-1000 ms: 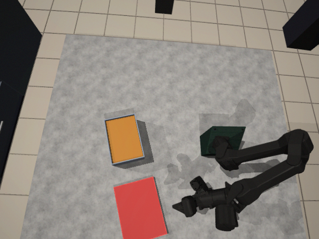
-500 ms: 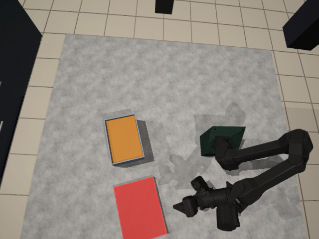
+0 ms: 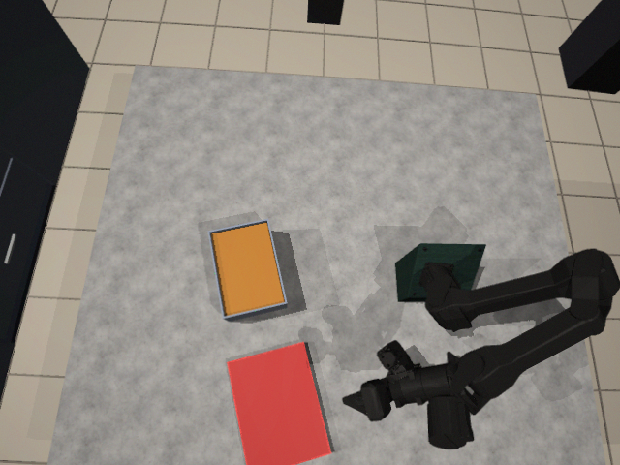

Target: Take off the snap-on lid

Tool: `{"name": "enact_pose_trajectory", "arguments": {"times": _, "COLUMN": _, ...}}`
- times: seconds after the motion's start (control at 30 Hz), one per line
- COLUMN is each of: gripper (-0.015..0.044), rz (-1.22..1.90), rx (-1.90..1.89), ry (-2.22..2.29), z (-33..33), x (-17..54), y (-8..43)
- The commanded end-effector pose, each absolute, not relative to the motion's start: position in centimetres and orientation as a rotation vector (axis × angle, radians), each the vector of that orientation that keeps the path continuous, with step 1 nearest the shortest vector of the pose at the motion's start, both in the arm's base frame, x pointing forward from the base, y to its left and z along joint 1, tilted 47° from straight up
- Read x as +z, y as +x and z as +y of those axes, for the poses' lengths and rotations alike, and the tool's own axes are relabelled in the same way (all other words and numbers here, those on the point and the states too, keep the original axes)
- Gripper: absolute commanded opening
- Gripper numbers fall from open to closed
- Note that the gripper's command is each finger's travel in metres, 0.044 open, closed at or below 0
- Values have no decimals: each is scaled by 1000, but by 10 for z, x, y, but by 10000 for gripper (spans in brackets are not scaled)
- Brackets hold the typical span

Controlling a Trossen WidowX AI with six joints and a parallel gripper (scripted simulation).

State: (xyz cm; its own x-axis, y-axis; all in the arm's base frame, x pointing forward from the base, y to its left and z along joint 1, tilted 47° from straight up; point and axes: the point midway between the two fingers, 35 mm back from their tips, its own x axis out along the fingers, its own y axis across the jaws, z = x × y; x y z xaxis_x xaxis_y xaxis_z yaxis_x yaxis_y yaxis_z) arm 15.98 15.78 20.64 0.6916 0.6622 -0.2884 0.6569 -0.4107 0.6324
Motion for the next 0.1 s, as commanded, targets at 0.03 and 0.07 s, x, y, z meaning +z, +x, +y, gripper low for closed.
{"name": "enact_pose_trajectory", "arguments": {"times": 0.03, "gripper": 440, "rz": 1010, "rx": 14, "ry": 2146, "z": 158, "x": 206, "y": 159}}
{"name": "enact_pose_trajectory", "arguments": {"times": 0.07, "gripper": 440, "rz": 1010, "rx": 14, "ry": 2146, "z": 158, "x": 206, "y": 159}}
